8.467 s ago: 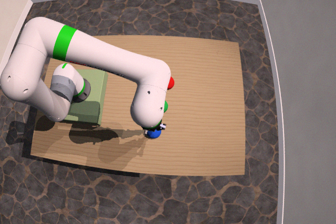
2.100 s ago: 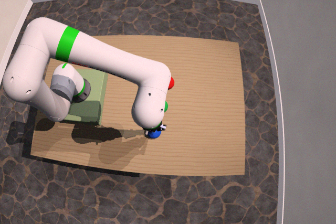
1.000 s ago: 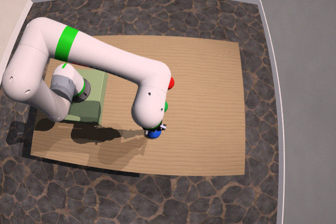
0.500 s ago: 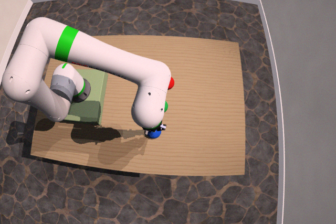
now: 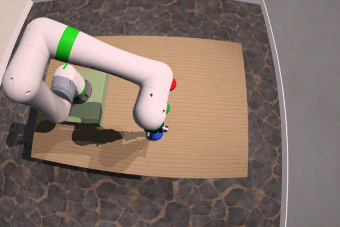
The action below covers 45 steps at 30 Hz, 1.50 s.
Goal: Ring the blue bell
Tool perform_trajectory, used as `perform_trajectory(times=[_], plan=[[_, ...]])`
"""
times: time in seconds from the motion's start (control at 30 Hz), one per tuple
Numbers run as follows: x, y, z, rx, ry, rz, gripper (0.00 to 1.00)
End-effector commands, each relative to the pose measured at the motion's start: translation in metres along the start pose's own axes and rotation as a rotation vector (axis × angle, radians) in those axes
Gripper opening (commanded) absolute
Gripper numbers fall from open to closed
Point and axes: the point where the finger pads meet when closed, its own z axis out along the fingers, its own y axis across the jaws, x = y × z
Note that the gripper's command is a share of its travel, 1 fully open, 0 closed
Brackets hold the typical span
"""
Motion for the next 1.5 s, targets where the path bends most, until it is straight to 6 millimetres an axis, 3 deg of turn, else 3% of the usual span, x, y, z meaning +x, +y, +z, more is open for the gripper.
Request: perform_trajectory(times=[0.0, 1.47], plan=[[0.0000, 0.0002, -0.0002, 0.000, 0.000, 0.000, 0.00], [-0.0001, 0.0002, -0.0053, 0.000, 0.000, 0.000, 0.00]])
